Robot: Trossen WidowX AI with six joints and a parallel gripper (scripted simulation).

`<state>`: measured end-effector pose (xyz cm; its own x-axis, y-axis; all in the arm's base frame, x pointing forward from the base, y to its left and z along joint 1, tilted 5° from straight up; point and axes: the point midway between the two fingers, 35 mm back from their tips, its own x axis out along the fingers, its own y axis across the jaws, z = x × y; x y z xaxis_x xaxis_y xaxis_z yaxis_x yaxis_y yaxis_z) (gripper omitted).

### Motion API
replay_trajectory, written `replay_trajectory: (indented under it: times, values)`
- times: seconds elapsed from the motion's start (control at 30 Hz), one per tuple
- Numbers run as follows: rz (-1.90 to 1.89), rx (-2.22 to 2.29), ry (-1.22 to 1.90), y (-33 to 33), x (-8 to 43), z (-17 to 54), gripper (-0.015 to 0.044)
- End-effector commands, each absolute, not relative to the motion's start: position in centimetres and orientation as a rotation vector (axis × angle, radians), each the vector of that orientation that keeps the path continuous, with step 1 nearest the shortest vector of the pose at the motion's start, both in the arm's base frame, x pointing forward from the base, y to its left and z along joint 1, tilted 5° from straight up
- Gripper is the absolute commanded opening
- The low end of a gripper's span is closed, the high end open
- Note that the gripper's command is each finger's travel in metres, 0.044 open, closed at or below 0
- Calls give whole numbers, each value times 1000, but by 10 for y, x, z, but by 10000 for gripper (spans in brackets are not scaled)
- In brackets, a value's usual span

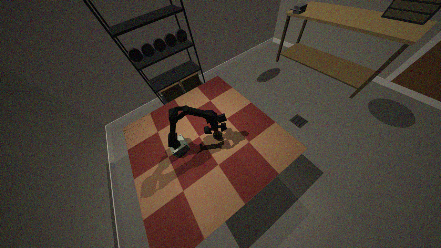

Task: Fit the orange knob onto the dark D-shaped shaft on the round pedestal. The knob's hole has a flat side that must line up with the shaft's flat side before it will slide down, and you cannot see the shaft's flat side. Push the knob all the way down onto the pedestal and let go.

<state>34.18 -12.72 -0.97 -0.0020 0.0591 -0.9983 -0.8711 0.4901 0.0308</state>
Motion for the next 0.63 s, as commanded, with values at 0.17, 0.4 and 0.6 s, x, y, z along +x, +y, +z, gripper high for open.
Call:
replay_trajectory:
  times: [0.17,0.4,0.6]
  values:
    - [862,-778,1380,-133,344,73,440]
    - [861,-778,1380,-134,346,86,440]
    - [861,-778,1380,-134,346,86,440]
